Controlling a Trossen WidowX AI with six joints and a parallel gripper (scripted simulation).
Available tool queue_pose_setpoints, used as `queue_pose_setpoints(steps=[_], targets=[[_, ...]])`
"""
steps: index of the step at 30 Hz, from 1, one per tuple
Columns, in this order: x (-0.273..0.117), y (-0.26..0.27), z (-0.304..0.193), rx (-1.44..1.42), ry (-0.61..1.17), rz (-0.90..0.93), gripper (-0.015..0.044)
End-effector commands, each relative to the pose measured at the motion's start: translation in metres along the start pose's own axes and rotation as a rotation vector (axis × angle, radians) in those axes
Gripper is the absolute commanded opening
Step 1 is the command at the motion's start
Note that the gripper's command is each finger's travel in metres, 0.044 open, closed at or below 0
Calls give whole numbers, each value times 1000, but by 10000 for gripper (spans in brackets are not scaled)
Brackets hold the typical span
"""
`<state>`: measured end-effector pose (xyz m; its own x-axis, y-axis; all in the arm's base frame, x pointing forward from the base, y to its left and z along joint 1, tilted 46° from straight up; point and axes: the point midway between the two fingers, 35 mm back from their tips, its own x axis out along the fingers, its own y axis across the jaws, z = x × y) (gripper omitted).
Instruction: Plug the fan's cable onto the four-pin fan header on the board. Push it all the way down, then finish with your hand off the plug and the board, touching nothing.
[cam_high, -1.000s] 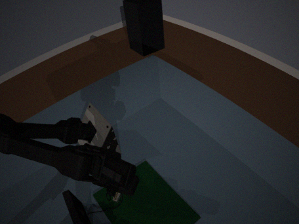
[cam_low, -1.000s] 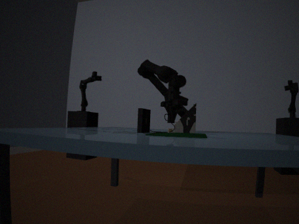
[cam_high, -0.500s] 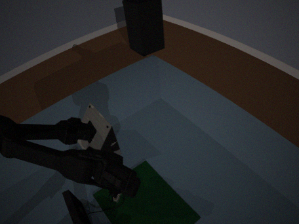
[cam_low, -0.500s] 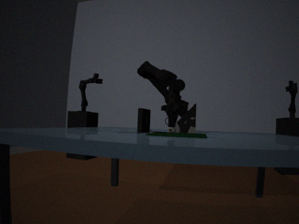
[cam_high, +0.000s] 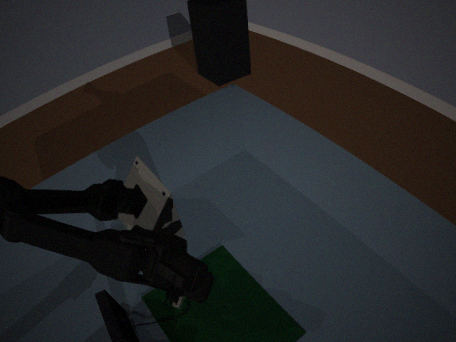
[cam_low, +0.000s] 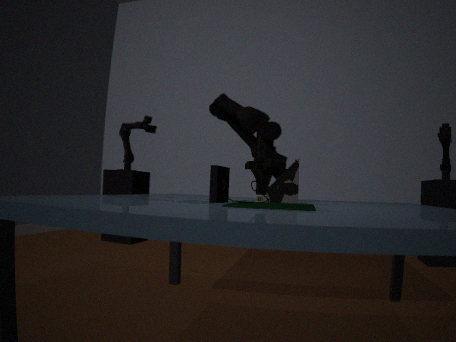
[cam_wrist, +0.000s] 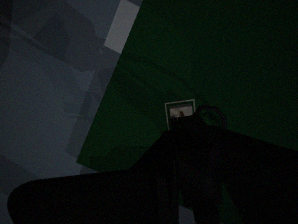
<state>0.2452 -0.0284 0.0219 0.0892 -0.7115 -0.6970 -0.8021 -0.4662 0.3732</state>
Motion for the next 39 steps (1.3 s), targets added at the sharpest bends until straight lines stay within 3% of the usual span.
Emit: queue_pose_setpoints(steps=[1, 39], targets=[[0, 0, -2, -1, 7, 0, 0], [6, 1, -2, -3, 7, 0, 0]])
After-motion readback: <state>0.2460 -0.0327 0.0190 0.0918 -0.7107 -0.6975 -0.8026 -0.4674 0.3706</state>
